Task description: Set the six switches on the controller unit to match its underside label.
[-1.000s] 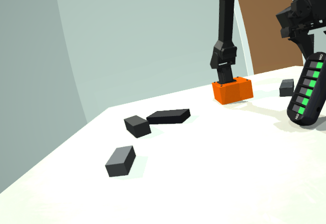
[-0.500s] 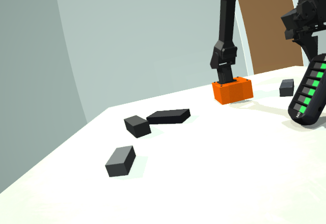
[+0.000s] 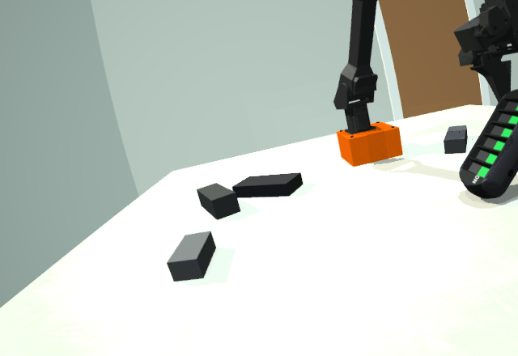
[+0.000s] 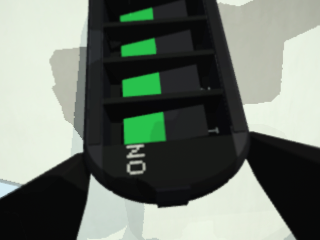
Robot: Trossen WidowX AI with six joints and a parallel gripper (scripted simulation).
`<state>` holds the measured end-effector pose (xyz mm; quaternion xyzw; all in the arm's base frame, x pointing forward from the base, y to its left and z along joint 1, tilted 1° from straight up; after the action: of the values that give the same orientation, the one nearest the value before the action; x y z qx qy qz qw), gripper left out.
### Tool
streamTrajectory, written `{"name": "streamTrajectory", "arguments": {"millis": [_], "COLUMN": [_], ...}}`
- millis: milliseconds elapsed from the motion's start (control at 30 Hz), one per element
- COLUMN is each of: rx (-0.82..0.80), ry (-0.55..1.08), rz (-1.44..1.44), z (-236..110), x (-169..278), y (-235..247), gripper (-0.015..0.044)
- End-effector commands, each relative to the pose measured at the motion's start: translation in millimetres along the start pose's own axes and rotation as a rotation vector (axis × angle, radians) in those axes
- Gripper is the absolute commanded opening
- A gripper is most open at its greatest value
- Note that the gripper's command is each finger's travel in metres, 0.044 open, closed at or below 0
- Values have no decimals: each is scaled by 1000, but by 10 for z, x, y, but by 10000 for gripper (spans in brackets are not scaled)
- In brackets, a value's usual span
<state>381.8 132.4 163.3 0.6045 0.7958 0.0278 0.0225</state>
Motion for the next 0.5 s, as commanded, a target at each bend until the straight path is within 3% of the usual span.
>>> {"name": "streamTrajectory", "arguments": {"millis": [0,467], "rx": [11,11], "ry": [-9,-9], "rz": [15,15], "z": [58,125], "x": [-27,53], "y": [6,27], "gripper": [338,338]}}
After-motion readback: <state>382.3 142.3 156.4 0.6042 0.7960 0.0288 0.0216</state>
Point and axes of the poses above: the point midway between the two fingers, 35 mm back from their tips, its own z axis out along the fingers, its own y axis across the jaws, x = y × z, the point moved 7 cm from there along -z, back along the fingers, and after that the axes turned 14 degrees about -z, right-handed, at the moved point
